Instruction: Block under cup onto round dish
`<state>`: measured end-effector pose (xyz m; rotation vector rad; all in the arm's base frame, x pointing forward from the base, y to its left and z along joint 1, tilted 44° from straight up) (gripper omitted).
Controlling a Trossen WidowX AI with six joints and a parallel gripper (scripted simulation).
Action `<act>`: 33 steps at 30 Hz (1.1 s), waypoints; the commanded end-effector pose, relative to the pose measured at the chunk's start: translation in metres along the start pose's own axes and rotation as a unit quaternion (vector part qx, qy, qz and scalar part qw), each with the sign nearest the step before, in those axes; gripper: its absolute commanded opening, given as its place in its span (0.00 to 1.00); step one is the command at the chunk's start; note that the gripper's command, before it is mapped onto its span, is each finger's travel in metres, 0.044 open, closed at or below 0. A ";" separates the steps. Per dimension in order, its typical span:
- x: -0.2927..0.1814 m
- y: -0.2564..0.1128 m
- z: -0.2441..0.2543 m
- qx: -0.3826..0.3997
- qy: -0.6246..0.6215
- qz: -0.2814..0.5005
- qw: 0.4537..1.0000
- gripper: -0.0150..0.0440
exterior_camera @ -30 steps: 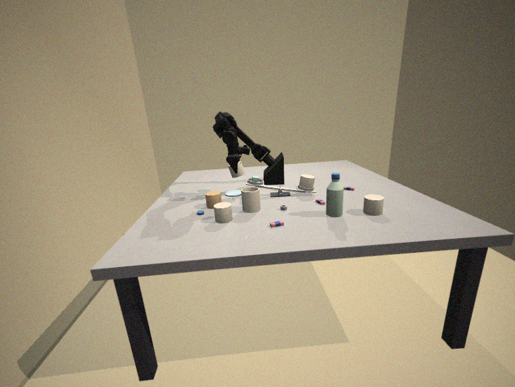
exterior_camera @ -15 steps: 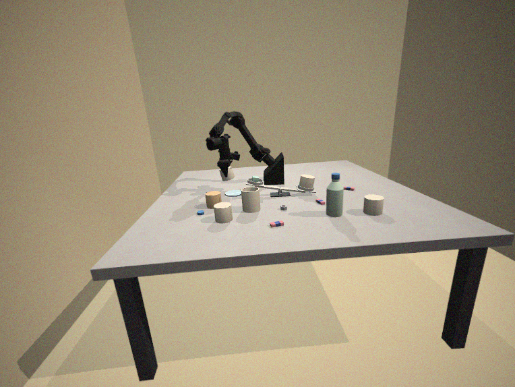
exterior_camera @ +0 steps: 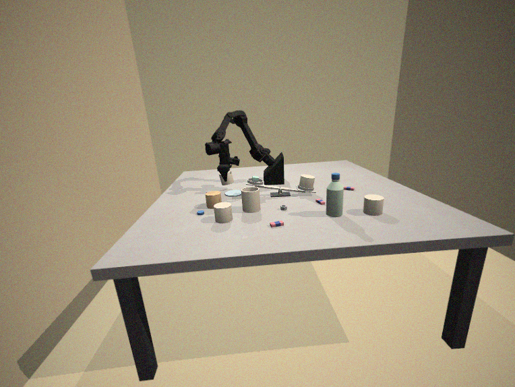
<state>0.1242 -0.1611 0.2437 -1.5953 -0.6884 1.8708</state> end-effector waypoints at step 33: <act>0.000 0.029 0.001 0.001 -0.001 0.001 1.000 0.88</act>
Point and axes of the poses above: the point midway between the two fingers, 35 mm back from their tips, its own y axis out along the fingers, its own z axis across the jaws, x = y × z, the point moved 9 cm from there along -y, back along the fingers, and after that the axes turned 13 degrees about -y, right-handed, at the moved point
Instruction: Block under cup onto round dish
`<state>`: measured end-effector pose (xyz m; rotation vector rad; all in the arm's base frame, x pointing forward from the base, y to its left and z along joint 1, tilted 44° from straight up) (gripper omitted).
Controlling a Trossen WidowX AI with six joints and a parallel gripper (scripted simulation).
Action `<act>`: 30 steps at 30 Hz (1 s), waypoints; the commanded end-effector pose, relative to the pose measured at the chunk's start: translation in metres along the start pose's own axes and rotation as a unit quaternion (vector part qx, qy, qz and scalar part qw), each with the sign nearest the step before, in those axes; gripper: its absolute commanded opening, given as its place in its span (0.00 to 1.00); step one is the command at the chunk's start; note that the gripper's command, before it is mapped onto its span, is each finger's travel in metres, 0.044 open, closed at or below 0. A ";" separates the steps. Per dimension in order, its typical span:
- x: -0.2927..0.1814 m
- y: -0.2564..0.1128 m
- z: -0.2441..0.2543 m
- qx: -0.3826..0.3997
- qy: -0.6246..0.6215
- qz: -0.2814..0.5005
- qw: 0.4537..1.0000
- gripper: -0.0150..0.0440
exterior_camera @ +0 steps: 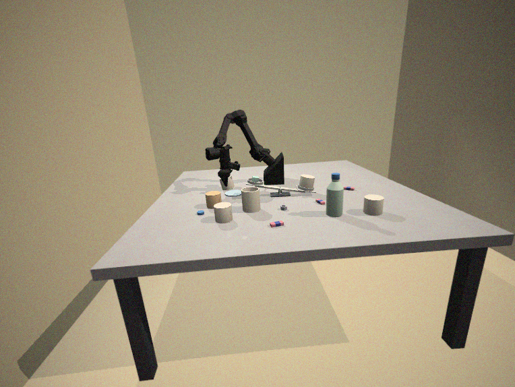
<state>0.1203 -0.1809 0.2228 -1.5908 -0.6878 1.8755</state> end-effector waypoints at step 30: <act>0.001 -0.063 -0.042 -0.045 0.188 -0.016 0.981 0.69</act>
Point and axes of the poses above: the point midway between the two fingers, 35 mm back from their tips, its own y axis out along the fingers, its own z axis across the jaws, x = y × z, the point moved 9 cm from there along -y, back along the fingers, and after that the axes turned 13 degrees about -y, right-handed, at the moved point
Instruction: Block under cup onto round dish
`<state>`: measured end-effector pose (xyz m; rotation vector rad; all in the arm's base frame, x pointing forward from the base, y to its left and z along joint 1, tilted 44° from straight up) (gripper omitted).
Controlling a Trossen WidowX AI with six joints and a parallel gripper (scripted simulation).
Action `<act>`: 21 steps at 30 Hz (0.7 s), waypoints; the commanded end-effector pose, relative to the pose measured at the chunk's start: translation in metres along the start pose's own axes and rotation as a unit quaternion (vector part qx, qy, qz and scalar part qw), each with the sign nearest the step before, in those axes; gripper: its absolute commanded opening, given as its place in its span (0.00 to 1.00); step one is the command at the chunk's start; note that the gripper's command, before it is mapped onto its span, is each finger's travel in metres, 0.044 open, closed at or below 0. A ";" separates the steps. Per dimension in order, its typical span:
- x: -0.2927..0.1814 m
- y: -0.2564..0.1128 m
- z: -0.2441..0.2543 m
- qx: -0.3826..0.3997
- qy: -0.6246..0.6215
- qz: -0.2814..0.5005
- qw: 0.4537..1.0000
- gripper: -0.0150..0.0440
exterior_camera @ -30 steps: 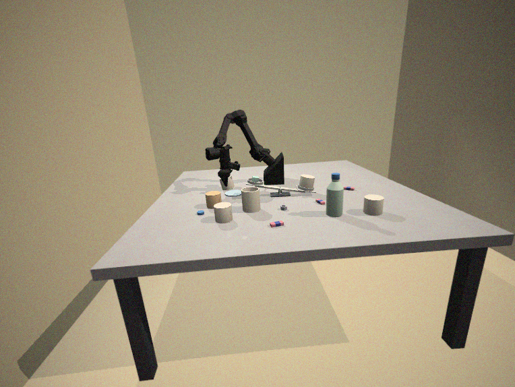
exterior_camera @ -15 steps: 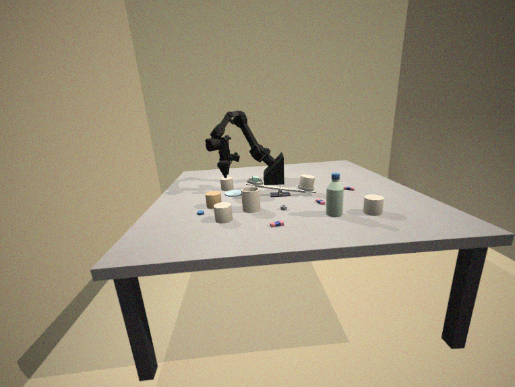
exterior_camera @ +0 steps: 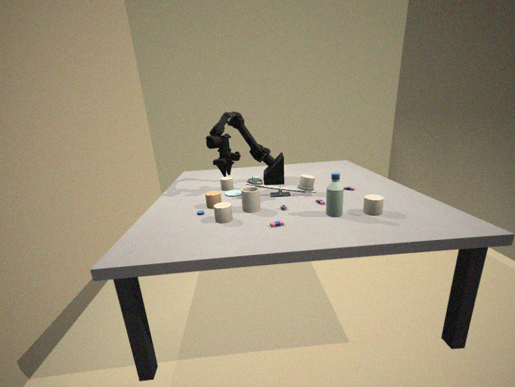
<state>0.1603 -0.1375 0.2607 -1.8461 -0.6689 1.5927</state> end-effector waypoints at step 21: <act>0.034 -0.005 -0.046 0.020 0.400 -0.019 0.916 0.69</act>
Point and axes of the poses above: the point midway between the two fingers, 35 mm back from their tips, its own y axis out along the fingers, its own z axis across the jaws, x = y × z, the point moved 9 cm from there along -y, back along the fingers, and after that the axes turned 13 degrees about -y, right-handed, at the moved point
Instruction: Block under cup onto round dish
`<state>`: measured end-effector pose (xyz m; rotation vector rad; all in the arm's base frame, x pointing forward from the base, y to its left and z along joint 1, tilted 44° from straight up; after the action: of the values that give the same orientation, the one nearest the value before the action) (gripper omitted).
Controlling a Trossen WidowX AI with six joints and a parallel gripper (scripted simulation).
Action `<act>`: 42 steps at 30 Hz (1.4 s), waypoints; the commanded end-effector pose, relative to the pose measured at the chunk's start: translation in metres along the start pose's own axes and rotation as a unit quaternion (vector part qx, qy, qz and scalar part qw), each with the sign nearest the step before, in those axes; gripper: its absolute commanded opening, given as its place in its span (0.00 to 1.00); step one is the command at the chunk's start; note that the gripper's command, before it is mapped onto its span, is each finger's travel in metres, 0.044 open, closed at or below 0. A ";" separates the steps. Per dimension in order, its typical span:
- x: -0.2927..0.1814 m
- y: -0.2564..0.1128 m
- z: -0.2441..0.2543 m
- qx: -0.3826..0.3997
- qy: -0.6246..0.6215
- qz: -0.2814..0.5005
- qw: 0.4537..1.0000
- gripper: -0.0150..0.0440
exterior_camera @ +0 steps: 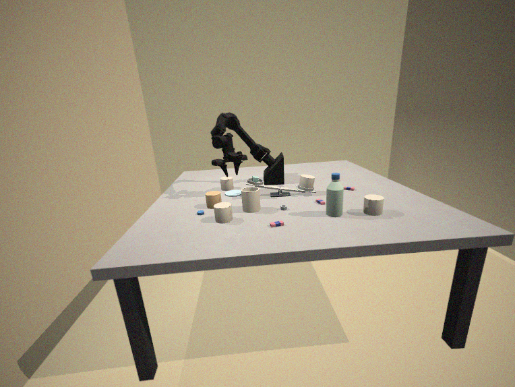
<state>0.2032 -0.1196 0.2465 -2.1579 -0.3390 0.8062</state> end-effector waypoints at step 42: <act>0.121 -0.019 0.017 -0.008 0.690 0.023 0.723 0.69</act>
<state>0.2793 -0.0464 0.2025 -2.1904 0.4448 -0.7715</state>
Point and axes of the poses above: the point midway between the two fingers, 35 mm back from their tips, its own y axis out along the fingers, its own z axis across the jaws, x = y × z, the point moved 9 cm from there along -y, back along the fingers, and after that the axes turned 13 degrees about -y, right-handed, at the moved point
